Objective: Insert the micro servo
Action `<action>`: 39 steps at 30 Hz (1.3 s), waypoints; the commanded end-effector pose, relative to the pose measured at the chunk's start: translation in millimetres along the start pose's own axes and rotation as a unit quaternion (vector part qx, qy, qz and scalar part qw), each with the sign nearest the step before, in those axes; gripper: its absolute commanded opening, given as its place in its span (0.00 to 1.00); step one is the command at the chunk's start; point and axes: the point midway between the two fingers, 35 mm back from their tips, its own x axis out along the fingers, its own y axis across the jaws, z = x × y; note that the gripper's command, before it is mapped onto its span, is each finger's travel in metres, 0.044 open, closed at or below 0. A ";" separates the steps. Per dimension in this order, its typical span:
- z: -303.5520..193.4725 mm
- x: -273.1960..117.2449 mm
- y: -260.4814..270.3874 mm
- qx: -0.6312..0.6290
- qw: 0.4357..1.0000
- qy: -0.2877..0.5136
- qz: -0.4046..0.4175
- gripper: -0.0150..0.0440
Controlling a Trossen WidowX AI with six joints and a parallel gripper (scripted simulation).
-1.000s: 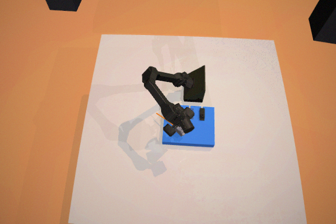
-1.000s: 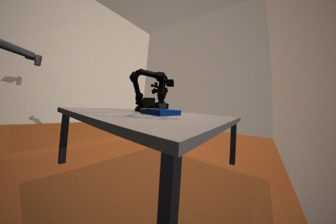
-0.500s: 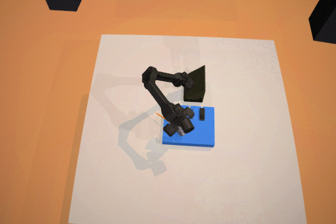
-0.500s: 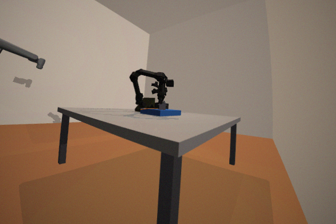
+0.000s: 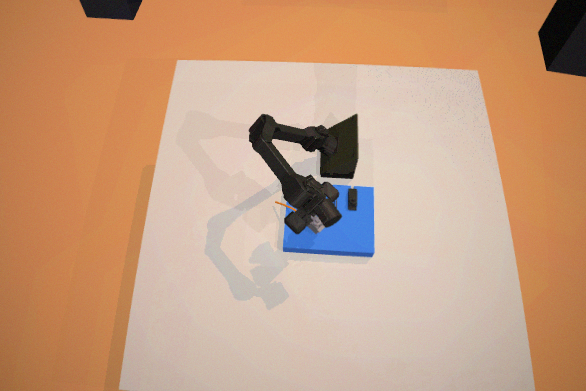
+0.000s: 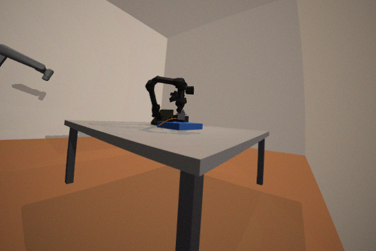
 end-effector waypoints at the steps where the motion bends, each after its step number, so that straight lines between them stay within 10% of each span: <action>1: 1.1 -3.9 0.4 0.005 1.000 0.003 -0.002 0.25; 39: -42.8 -4.5 -51.9 -0.157 0.988 0.004 -0.002 0.25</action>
